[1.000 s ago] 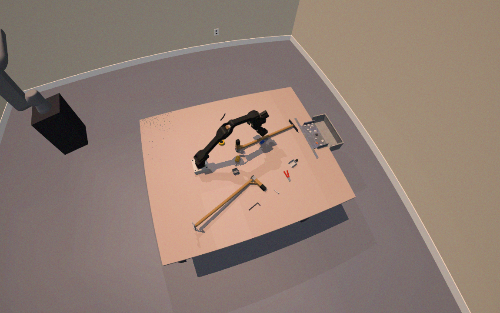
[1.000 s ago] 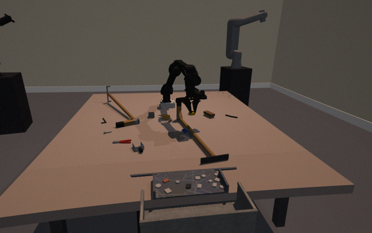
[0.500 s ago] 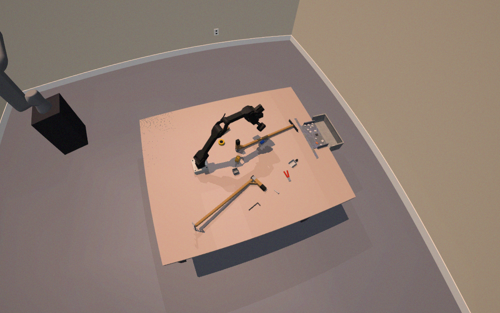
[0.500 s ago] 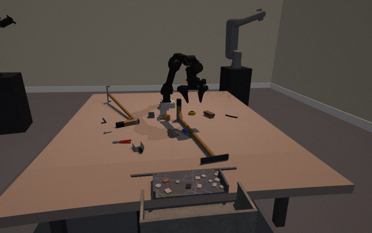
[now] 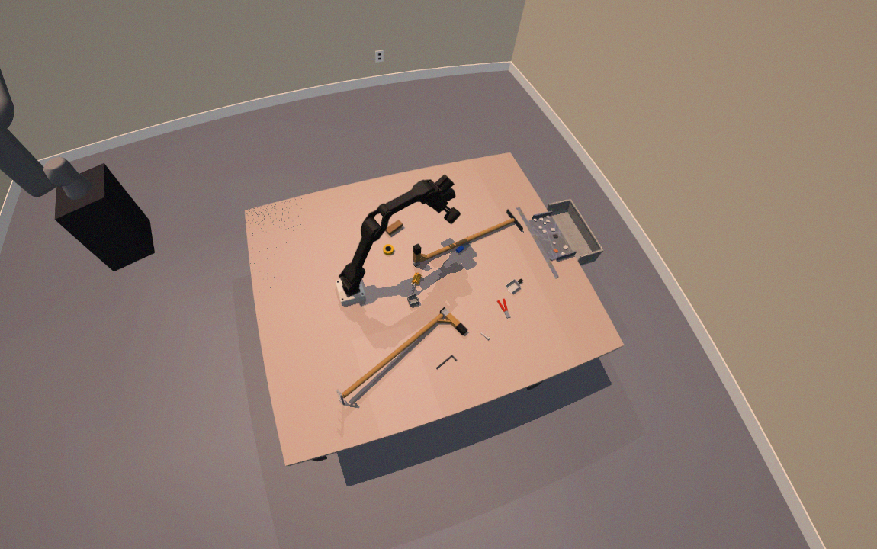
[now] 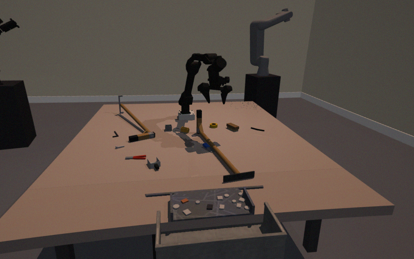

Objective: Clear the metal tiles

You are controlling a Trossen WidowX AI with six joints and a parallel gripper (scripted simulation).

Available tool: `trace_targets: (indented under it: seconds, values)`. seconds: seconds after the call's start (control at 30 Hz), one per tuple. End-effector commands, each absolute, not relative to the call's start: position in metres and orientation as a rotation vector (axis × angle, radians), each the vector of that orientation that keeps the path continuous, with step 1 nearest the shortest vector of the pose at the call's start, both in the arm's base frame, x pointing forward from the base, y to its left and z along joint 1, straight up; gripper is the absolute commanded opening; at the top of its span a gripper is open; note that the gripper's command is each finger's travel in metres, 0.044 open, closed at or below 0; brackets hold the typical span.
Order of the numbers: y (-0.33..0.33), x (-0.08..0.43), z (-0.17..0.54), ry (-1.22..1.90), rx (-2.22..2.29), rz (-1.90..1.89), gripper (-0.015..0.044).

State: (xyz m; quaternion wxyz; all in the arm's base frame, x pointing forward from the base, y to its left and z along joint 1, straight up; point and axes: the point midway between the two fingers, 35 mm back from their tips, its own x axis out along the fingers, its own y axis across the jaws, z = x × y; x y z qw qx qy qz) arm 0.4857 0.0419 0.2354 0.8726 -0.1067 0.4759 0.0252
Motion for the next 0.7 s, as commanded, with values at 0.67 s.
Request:
trace_targets:
  seconds: [0.67]
  values:
    - [0.049, 0.436, 0.301, 0.797, -0.229, -0.037, 0.0440]
